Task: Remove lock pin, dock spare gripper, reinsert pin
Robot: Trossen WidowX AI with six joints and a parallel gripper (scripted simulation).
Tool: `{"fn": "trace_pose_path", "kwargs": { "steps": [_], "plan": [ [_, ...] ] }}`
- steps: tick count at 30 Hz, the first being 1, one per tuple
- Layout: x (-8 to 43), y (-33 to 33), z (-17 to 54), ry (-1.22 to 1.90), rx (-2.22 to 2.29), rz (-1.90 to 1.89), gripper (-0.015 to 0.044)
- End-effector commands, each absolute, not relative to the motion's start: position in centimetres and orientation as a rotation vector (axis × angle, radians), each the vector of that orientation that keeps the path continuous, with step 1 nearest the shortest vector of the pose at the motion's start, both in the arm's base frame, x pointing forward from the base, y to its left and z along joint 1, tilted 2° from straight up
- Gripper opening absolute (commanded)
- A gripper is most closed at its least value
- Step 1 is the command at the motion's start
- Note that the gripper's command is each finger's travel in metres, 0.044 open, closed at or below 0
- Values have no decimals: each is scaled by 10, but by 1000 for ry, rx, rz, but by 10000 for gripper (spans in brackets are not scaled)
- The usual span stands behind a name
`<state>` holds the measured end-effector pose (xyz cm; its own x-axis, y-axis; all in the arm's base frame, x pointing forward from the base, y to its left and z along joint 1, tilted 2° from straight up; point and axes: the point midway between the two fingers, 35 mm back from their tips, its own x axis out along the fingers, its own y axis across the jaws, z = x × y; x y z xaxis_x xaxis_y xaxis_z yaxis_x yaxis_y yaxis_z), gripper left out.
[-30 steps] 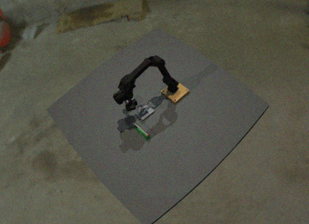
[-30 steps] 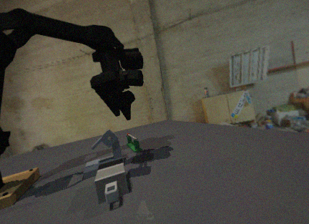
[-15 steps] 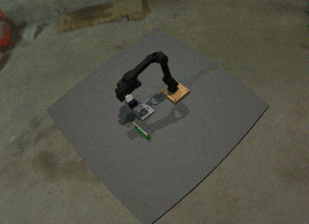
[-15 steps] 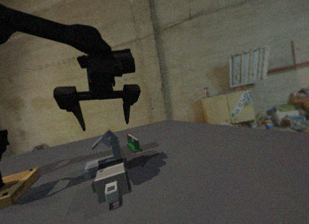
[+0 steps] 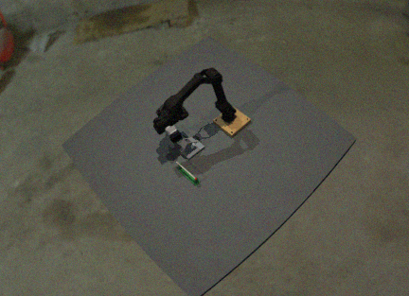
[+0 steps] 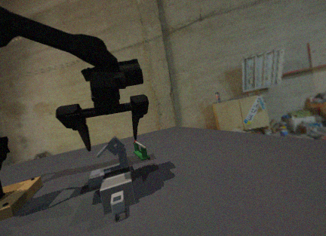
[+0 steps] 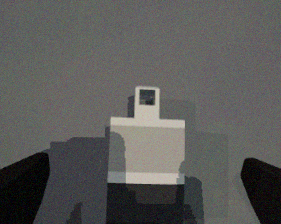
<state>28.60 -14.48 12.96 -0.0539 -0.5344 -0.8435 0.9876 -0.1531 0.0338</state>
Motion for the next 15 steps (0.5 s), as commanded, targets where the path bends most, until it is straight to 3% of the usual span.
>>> {"fn": "trace_pose_path", "kwargs": {
  "steps": [1, 15],
  "plan": [
    [285, -146, 107, 710, 875, -1555, 440],
    [285, -145, 73, 710, 875, -1555, 440]
  ]
}}
